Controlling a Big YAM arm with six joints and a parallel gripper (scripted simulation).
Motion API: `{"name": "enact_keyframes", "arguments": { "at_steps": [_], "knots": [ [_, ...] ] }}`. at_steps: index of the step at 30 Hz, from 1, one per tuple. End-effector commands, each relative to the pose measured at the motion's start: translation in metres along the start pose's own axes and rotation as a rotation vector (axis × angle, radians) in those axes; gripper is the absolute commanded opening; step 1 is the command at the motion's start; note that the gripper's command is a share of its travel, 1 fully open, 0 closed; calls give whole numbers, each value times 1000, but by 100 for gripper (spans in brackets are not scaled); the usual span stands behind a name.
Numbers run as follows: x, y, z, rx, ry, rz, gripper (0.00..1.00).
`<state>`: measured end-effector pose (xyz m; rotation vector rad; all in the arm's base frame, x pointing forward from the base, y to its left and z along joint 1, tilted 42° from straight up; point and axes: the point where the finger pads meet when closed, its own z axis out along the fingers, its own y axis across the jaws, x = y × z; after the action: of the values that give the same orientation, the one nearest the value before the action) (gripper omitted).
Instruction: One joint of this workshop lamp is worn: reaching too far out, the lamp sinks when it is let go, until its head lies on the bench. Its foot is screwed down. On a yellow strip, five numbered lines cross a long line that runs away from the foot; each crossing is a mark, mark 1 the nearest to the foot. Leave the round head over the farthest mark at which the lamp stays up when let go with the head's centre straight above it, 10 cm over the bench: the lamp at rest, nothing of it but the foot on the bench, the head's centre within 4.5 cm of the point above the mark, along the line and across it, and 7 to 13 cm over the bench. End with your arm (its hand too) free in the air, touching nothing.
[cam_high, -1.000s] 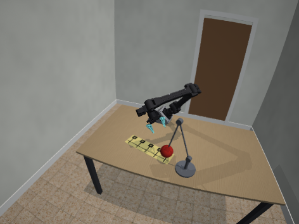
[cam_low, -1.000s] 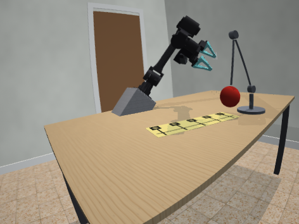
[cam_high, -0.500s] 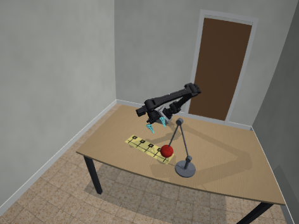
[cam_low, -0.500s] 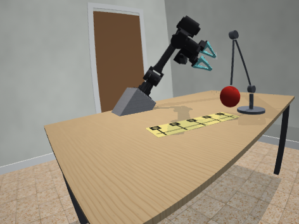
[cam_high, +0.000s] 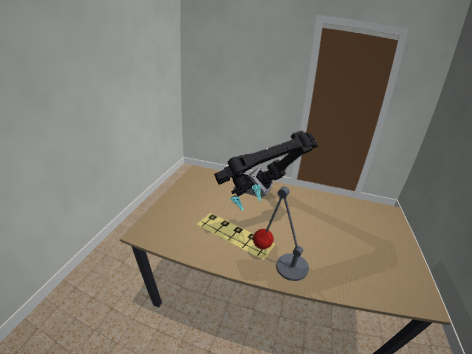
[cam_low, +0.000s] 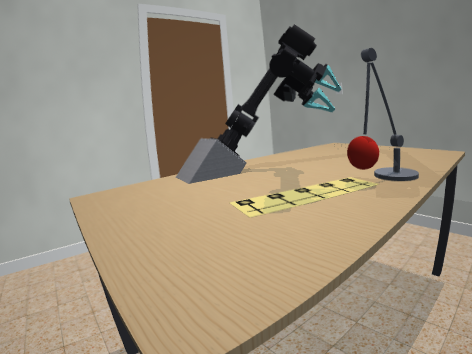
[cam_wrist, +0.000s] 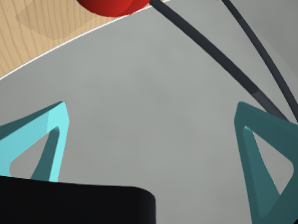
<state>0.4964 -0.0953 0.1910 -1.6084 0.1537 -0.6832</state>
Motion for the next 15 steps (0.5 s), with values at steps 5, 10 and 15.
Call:
{"name": "enact_keyframes", "arguments": {
  "at_steps": [5, 10, 15],
  "knots": [
    [8, -6, -5, -3, 1, 13, 100],
    [12, -9, -6, -2, 3, 0, 100],
    [14, -10, -7, -1, 4, -8, 100]
  ]
}}
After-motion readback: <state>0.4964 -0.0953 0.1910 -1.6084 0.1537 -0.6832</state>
